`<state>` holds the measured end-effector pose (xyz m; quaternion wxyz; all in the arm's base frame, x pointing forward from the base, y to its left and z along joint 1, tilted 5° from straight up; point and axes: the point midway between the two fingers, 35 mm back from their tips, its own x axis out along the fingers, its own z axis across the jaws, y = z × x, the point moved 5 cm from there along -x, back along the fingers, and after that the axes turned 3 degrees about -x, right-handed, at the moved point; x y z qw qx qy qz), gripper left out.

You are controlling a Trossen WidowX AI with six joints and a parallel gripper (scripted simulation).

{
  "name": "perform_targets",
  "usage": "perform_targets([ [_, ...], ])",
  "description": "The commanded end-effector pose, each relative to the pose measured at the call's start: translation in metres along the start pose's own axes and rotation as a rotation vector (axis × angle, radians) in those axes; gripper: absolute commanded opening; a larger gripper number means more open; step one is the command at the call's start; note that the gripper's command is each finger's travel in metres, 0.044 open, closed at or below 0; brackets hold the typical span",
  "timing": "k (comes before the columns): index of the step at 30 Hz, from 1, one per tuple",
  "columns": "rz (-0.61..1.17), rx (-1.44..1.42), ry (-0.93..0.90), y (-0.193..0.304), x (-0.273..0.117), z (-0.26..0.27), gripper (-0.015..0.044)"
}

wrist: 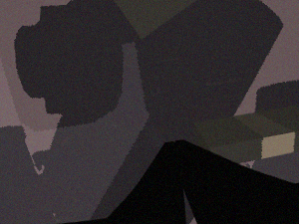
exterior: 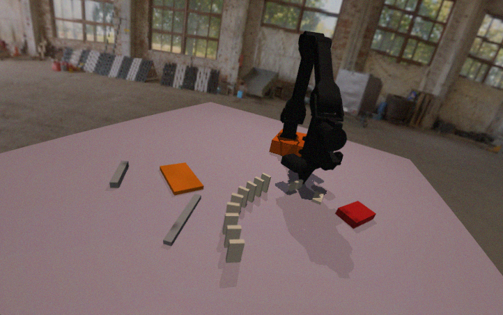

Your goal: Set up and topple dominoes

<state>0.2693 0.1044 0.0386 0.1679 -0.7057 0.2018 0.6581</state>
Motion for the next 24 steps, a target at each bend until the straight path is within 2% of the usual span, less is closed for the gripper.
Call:
perform_targets([
  [1, 0.005, -0.002, 0.003, 0.000, 0.001, -0.006, 0.0000],
  [14, -0.009, -0.006, 0.010, -0.001, -0.001, -0.021, 0.0000],
  [17, -0.066, -0.067, 0.067, -0.011, -0.022, -0.030, 0.0000],
  [24, -0.001, -0.006, 0.013, 0.002, -0.074, -0.052, 0.0000],
])
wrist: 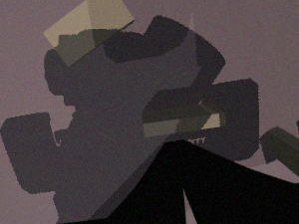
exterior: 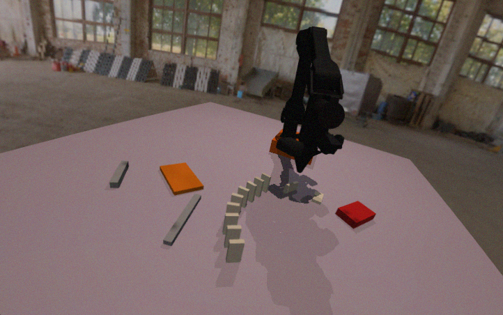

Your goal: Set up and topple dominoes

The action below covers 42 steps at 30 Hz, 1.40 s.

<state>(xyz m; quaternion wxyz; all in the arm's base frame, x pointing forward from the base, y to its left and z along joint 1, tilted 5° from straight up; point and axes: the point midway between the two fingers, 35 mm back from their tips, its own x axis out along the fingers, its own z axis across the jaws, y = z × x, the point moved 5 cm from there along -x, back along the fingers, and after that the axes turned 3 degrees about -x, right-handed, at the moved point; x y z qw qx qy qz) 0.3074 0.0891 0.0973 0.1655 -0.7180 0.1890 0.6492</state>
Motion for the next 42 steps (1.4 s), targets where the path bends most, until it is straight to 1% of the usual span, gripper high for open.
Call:
perform_targets([
  [1, 0.026, 0.019, -0.017, 0.007, -0.023, -0.009, 0.0000],
  [4, 0.028, 0.021, -0.018, 0.007, -0.024, -0.009, 0.0000],
  [5, 0.028, 0.037, -0.018, 0.007, -0.024, -0.010, 0.0026],
  [7, 0.029, 0.166, -0.016, 0.007, -0.024, -0.011, 0.0079],
  [21, 0.034, 1.540, 0.008, 0.002, -0.024, -0.032, 0.0440],
  [23, 0.034, 1.605, 0.009, 0.002, -0.024, -0.033, 0.0440],
  [35, 0.034, 1.605, 0.009, 0.002, -0.022, -0.033, 0.0440],
  [42, 0.035, 1.605, 0.010, 0.004, 0.040, -0.032, 0.0440],
])
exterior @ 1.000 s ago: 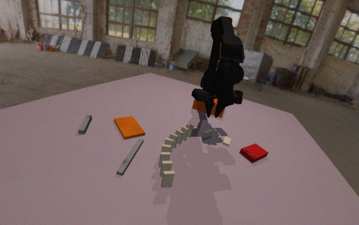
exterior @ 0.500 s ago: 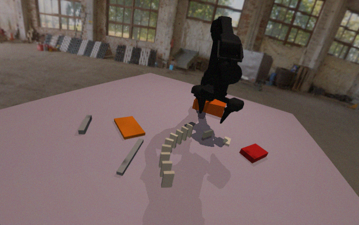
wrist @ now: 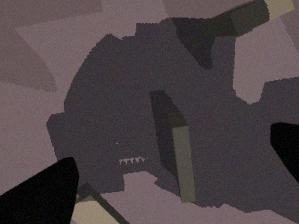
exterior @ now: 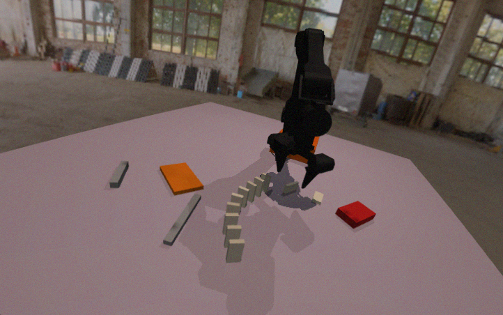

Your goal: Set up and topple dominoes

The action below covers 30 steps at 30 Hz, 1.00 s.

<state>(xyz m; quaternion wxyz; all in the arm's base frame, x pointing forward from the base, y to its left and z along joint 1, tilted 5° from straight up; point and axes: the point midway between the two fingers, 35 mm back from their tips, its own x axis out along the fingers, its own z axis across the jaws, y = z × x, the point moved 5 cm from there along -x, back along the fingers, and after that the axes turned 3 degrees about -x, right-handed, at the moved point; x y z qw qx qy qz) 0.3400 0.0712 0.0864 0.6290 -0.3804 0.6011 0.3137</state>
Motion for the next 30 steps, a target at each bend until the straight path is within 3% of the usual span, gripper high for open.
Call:
perform_targets([
  [1, 0.014, -0.002, 0.020, 0.004, 0.027, -0.004, 0.0440],
  [19, 0.014, -0.002, 0.021, 0.004, 0.042, -0.005, 0.0440],
  [30, 0.014, -0.002, 0.021, 0.004, 0.042, -0.005, 0.0151],
])
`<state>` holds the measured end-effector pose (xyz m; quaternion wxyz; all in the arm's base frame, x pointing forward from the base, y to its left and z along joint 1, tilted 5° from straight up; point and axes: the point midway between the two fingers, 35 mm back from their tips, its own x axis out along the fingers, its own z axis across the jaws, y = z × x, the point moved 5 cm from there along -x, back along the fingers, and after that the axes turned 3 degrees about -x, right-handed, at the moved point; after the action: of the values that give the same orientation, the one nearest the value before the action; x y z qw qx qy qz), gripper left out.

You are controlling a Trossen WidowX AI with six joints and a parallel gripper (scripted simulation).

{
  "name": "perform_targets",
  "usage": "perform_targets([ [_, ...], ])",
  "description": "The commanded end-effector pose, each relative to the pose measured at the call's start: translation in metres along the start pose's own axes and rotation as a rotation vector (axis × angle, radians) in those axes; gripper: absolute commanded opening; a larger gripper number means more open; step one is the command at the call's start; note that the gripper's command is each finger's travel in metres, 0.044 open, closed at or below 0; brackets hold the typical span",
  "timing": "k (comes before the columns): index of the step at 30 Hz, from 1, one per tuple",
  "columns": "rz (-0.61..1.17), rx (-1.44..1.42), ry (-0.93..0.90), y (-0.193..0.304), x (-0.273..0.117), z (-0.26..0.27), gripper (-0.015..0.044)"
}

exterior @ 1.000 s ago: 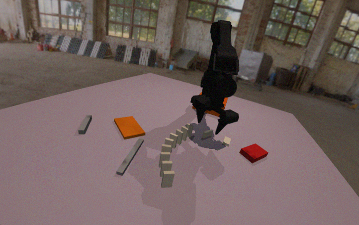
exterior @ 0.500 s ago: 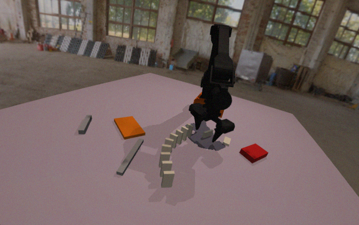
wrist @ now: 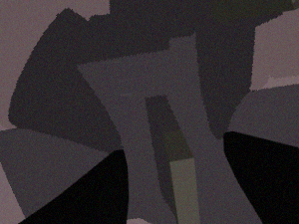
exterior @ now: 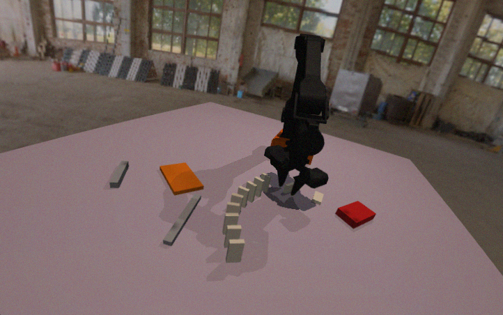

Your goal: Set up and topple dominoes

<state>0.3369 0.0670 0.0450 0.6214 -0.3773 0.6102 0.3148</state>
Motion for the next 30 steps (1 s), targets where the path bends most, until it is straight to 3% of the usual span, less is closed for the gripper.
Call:
perform_targets([
  [1, -0.003, -0.004, 0.003, 0.000, 0.000, 0.000, 0.0125],
  [5, -0.003, -0.004, 0.003, 0.000, 0.000, 0.000, 0.0023],
  [13, -0.003, -0.004, 0.003, 0.000, -0.001, 0.000, 0.0023],
  [26, -0.003, -0.004, 0.001, -0.009, -0.140, 0.009, 0.0023],
  [30, -0.003, -0.020, 0.001, -0.010, -0.155, 0.010, 0.0023],
])
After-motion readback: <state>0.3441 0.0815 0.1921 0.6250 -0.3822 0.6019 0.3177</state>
